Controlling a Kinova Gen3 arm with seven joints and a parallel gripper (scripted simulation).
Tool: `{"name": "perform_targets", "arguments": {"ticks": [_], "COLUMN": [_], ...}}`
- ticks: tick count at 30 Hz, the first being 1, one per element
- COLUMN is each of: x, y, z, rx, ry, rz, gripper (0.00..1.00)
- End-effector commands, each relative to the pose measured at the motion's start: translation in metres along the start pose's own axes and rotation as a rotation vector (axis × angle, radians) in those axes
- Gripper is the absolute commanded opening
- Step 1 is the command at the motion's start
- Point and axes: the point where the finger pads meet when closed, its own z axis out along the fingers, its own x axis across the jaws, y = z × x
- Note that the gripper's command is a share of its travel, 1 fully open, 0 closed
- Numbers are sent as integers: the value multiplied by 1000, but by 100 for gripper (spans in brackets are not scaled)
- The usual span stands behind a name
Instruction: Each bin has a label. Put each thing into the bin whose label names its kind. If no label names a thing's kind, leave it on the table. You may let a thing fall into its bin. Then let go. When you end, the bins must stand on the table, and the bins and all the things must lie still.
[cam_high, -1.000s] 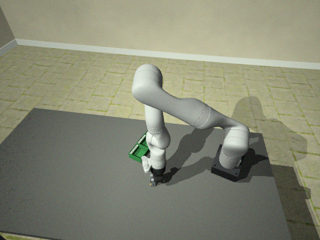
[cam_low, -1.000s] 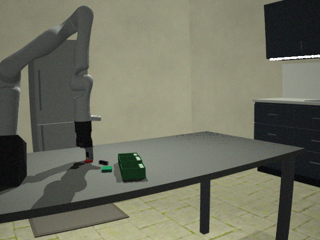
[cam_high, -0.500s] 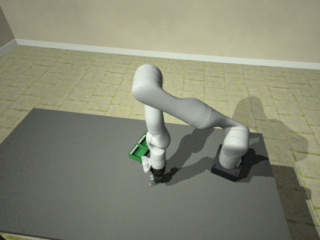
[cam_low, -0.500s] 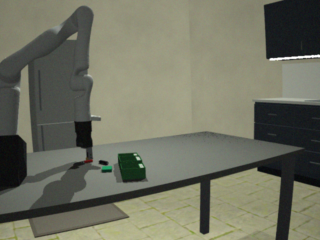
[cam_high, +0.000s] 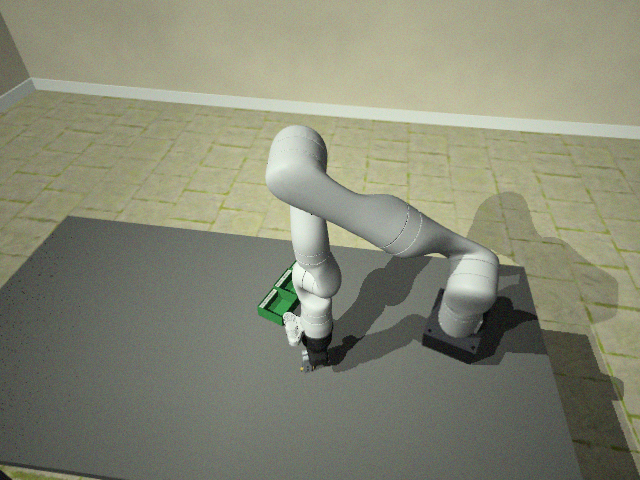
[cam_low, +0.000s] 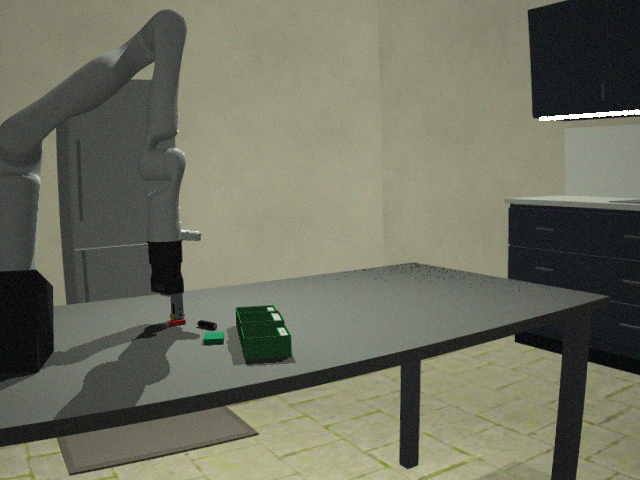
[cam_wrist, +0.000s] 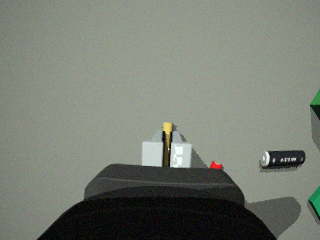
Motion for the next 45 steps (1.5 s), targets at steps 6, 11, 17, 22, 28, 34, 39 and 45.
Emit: {"name": "perform_targets", "arguments": {"ticks": [6, 11, 17, 22, 28, 34, 39, 45], "x": [3, 3, 3, 3, 3, 3, 3, 3], "y": [-3, -3, -2, -2, -2, -2, -2, -2], "z": [-21, -38, -58, -58, -58, -58, -58, -58], "rx": [9, 9, 9, 9, 9, 9, 9, 9], "ry": [2, 2, 2, 2, 2, 2, 2, 2], "rz": [7, 7, 7, 7, 7, 7, 7, 7], "gripper": [0, 0, 0, 0, 0, 0, 0, 0]}}
